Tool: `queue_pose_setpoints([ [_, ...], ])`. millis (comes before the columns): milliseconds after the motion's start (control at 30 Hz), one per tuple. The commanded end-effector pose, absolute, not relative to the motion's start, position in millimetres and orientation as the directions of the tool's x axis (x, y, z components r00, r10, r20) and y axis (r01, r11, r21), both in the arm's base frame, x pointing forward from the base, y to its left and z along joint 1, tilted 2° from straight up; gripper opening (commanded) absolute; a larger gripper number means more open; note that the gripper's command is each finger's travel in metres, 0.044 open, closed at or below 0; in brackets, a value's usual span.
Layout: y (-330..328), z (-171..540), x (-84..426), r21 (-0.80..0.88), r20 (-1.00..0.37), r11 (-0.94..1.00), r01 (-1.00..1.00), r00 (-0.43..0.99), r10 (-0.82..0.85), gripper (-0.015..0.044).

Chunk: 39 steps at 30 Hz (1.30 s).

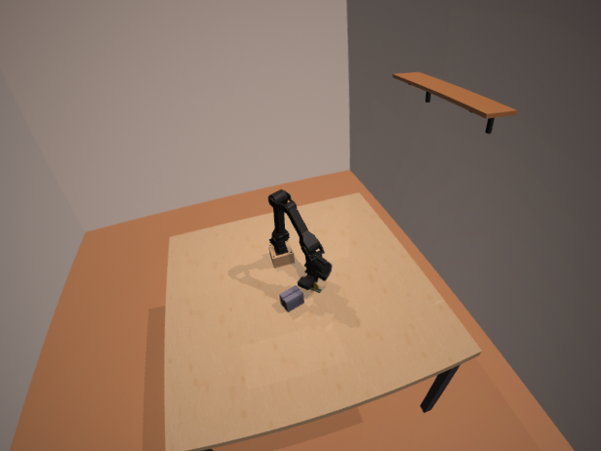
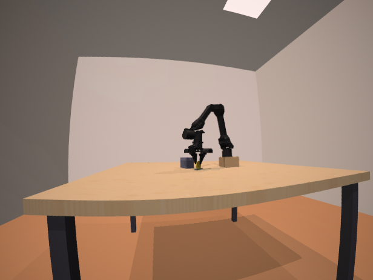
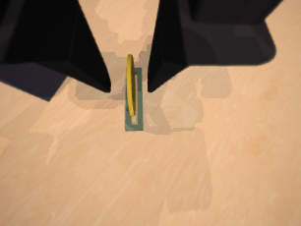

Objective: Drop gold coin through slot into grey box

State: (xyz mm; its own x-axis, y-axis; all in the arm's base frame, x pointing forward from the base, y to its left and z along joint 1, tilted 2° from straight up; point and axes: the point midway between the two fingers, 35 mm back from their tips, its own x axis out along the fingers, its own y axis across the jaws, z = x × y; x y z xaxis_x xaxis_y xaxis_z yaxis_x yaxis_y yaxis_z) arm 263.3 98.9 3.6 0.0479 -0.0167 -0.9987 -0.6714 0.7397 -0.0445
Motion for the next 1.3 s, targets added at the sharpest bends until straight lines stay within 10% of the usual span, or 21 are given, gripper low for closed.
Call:
queue_pose_setpoints([
  [0, 98.2, -4.9, 260.6, -0.037, -0.999, 0.737, -0.675, 0.037, -0.016, 0.0161],
  [400, 97.2, -21.2, 259.8, -0.037, -0.999, 0.737, -0.675, 0.037, -0.016, 0.0161],
  [600, 97.2, -21.2, 259.8, -0.037, -0.999, 0.737, -0.675, 0.037, -0.016, 0.0003],
  [1267, 98.6, -3.2, 262.1, -0.037, -0.999, 0.737, -0.675, 0.037, -0.016, 0.0],
])
